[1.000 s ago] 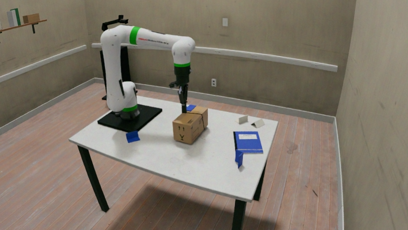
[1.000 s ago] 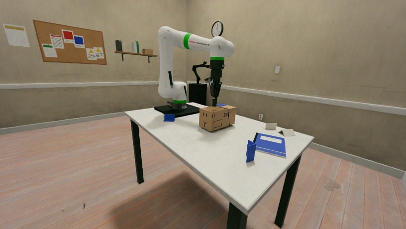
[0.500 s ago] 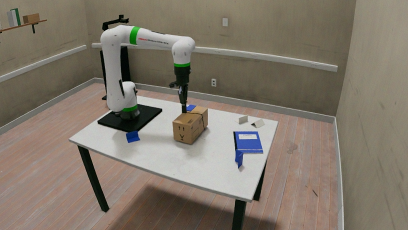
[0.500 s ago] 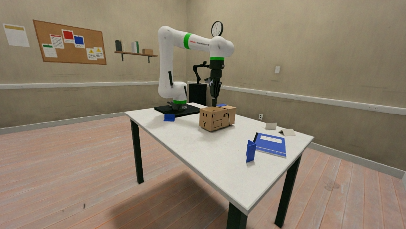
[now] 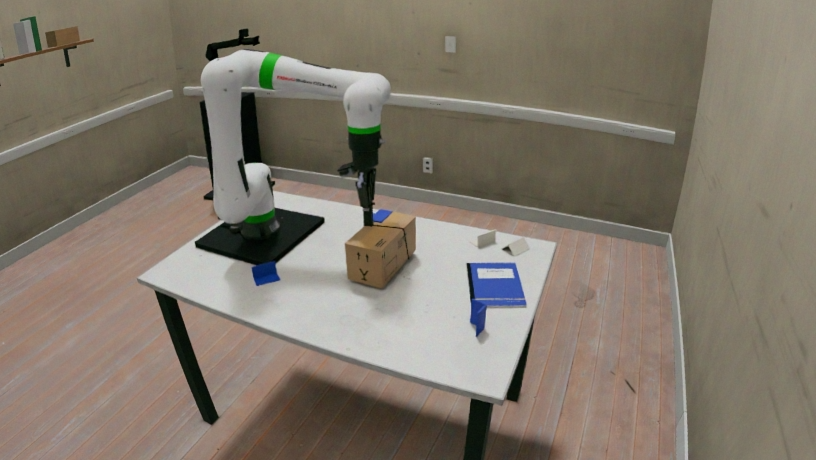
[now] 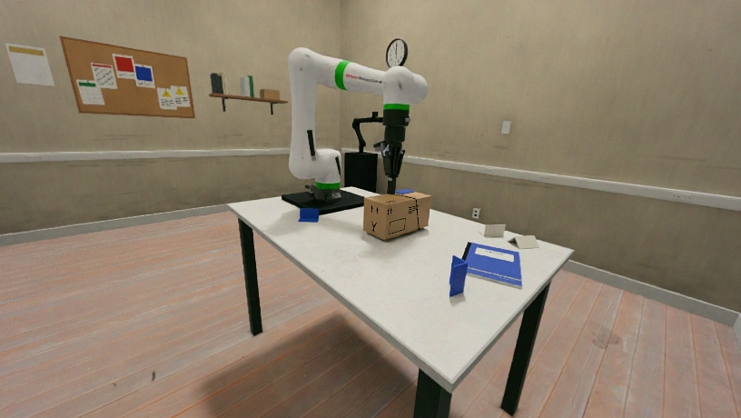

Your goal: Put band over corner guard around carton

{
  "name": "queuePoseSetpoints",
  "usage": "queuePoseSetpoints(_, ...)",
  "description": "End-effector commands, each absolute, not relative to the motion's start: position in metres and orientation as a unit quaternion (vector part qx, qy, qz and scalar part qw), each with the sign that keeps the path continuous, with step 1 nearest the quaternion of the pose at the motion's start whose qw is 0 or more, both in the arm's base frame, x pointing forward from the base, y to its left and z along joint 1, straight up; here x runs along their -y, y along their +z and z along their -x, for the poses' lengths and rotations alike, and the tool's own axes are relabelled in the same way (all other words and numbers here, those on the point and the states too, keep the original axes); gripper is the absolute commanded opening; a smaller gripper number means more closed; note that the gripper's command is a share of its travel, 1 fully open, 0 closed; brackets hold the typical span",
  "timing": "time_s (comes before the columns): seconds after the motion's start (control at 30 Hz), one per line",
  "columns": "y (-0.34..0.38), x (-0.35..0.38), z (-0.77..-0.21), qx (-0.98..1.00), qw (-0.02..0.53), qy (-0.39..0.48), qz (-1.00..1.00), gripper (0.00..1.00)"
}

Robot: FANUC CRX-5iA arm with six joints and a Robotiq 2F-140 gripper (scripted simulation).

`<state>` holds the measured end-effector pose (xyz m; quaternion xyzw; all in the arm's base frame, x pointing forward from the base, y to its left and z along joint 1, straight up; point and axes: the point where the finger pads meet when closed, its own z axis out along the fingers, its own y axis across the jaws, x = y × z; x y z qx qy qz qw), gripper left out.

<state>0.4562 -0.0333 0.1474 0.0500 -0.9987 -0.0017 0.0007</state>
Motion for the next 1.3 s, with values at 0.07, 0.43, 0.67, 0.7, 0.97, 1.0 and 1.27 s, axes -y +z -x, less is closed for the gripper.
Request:
queuePoseSetpoints(0.07, 0.151, 0.033, -0.457, 0.999, 0.0, -0.002, -0.05, 0.1)
queuePoseSetpoints(0.43, 0.162, 0.033, -0.457, 0.999, 0.0, -0.002, -0.05, 0.1)
queuePoseSetpoints(0.67, 0.164, 0.033, -0.457, 0.999, 0.0, -0.002, -0.05, 0.1)
queuePoseSetpoints(0.7, 0.164, 0.033, -0.457, 0.999, 0.0, -0.002, -0.05, 0.1)
queuePoseSetpoints(0.97, 0.164, 0.033, -0.457, 0.999, 0.0, -0.002, -0.05, 0.1)
queuePoseSetpoints(1.0, 0.164, 0.033, -0.457, 0.999, 0.0, -0.002, -0.05, 0.1)
queuePoseSetpoints(1.27, 0.164, 0.033, -0.456, 0.999, 0.0, -0.002, -0.05, 0.1)
